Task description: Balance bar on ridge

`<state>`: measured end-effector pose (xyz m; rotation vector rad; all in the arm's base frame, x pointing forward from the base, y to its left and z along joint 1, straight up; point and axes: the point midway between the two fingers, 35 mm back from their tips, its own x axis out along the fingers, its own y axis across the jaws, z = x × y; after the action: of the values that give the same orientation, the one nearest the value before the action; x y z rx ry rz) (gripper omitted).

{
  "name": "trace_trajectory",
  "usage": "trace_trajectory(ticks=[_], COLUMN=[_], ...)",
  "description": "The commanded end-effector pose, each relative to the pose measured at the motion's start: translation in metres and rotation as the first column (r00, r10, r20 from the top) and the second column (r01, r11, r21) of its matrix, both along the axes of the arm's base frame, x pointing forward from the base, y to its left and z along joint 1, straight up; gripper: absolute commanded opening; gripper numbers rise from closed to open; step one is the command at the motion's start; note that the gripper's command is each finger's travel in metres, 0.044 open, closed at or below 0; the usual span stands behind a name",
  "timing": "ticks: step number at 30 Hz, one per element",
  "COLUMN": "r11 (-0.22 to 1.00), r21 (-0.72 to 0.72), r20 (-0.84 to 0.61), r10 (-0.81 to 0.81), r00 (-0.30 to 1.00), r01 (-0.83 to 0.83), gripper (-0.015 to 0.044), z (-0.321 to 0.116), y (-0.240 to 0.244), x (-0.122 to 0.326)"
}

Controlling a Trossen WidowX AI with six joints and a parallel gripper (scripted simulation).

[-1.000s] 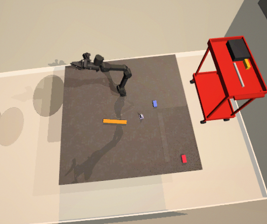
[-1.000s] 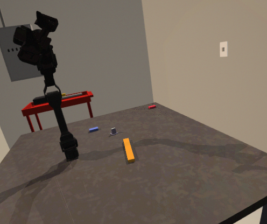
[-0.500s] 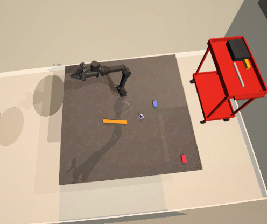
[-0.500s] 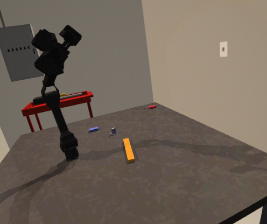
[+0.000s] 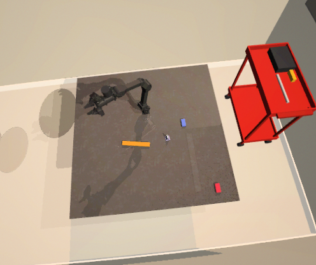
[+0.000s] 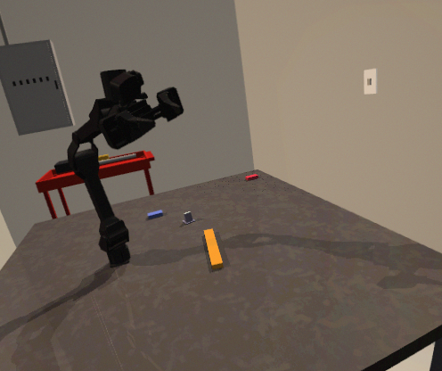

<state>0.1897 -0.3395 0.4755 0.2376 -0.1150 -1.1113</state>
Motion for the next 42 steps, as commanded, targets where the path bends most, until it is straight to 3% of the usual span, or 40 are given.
trace_trajectory(ticks=[1, 11, 22, 32, 42], r11=[0.998, 0.967, 0.868, 0.707, 0.474], r21=[0.034, 0.119, 0.249, 0.404, 0.583], r20=[-0.132, -0.481, -0.747, -0.844, -0.803], r10=[0.058, 0.256, 0.454, 0.533, 0.464], r00=[0.99, 0.839, 0.486, 0.062, -0.376], r01=[-0.054, -0.226, -0.429, -0.581, -0.66], gripper=[0.0315, 0.0315, 0.0315, 0.0315, 0.0315], z=[-0.027, -0.094, -0.165, -0.225, -0.279], y=[0.001, 0.018, 0.056, 0.103, 0.157], x=[0.02, 0.072, 0.116, 0.141, 0.15])
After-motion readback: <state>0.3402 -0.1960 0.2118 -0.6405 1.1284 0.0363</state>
